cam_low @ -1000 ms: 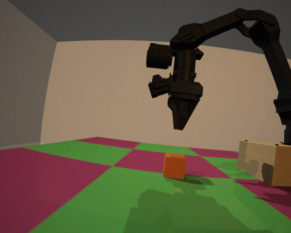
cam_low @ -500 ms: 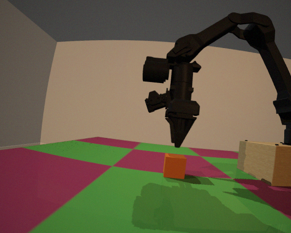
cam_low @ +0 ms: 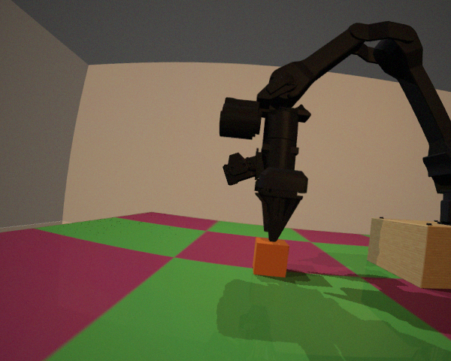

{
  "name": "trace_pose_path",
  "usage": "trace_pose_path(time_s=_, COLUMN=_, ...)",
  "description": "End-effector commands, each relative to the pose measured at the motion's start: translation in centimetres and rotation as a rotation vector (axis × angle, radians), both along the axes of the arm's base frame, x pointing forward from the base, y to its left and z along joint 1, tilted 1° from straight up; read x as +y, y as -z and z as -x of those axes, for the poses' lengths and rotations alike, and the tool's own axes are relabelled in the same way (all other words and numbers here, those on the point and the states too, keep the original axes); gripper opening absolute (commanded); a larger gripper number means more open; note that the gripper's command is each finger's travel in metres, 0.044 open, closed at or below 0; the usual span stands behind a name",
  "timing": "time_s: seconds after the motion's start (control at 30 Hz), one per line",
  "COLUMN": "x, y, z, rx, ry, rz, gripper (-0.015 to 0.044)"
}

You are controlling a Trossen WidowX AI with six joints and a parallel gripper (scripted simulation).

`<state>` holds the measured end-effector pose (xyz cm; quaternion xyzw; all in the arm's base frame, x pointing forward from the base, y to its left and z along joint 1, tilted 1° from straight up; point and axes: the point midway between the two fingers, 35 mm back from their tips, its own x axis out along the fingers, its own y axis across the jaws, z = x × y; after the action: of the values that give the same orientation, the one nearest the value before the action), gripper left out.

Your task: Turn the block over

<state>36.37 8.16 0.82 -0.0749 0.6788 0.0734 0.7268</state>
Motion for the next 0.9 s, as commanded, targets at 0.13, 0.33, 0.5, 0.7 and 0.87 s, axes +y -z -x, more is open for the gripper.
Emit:
trace_pose_path(time_s=0.13, x=0.0, y=1.8, z=0.2, rx=0.016, ry=0.001, rz=-0.002, gripper=0.044)
trace_pose_path(time_s=0.33, x=0.0, y=2.8, z=0.2, rx=0.016, ry=0.001, rz=-0.002, gripper=0.044)
trace_pose_path(time_s=0.5, x=0.0, y=3.0, z=0.2, rx=0.016, ry=0.001, rz=-0.002, gripper=0.0414)
trace_pose_path(time_s=0.7, x=0.0, y=3.0, z=0.2, rx=0.016, ry=0.001, rz=-0.002, gripper=0.0256)
trace_pose_path(time_s=0.87, x=0.0, y=3.0, z=0.2, rx=0.016, ry=0.001, rz=-0.002, gripper=0.0203)
